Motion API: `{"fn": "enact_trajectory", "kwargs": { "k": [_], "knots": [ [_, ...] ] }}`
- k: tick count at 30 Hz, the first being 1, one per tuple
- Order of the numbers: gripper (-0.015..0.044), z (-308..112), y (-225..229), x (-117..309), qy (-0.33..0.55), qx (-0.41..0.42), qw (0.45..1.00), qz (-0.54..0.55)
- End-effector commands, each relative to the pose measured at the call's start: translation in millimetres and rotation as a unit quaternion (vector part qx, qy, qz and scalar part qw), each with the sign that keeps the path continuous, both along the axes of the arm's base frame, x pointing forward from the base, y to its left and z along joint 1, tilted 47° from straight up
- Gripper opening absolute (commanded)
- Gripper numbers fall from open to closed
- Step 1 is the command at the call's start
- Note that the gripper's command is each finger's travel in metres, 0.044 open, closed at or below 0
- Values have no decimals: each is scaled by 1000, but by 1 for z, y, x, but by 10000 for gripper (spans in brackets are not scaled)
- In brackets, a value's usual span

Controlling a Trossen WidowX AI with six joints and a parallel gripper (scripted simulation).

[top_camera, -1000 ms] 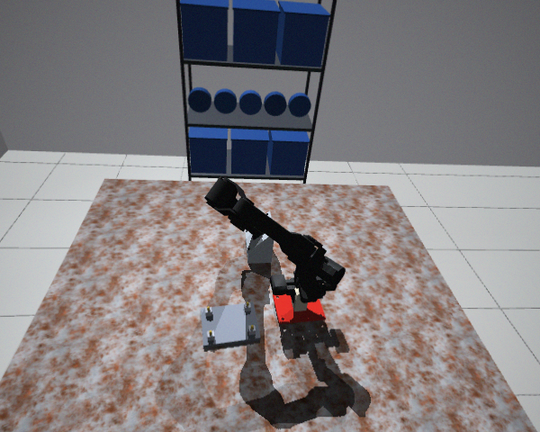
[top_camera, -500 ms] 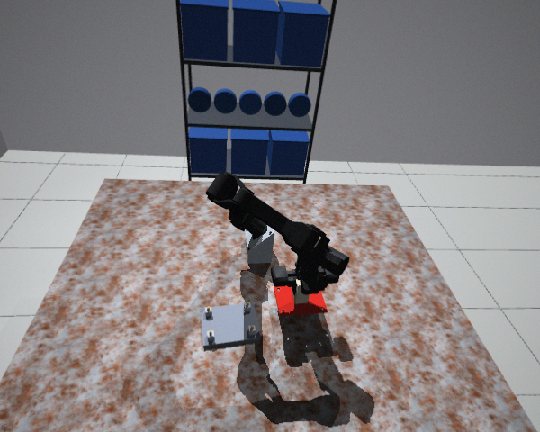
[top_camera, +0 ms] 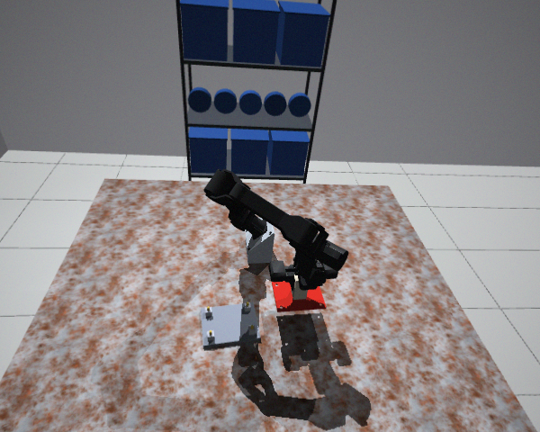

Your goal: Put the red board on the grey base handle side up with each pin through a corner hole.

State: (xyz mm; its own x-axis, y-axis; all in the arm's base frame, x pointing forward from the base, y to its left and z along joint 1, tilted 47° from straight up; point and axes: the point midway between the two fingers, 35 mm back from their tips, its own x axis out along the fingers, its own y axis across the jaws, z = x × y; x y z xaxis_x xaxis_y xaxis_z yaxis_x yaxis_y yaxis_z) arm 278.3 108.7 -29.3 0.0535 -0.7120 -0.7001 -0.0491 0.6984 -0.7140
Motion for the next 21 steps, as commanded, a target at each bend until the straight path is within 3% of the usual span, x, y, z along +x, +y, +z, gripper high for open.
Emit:
{"fn": "enact_trajectory", "kwargs": {
  "k": [1,21],
  "knots": [
    [0,8,-4,6,0,3,1000,2],
    [0,39,-29,22,7,13,1000,7]
  ]
}}
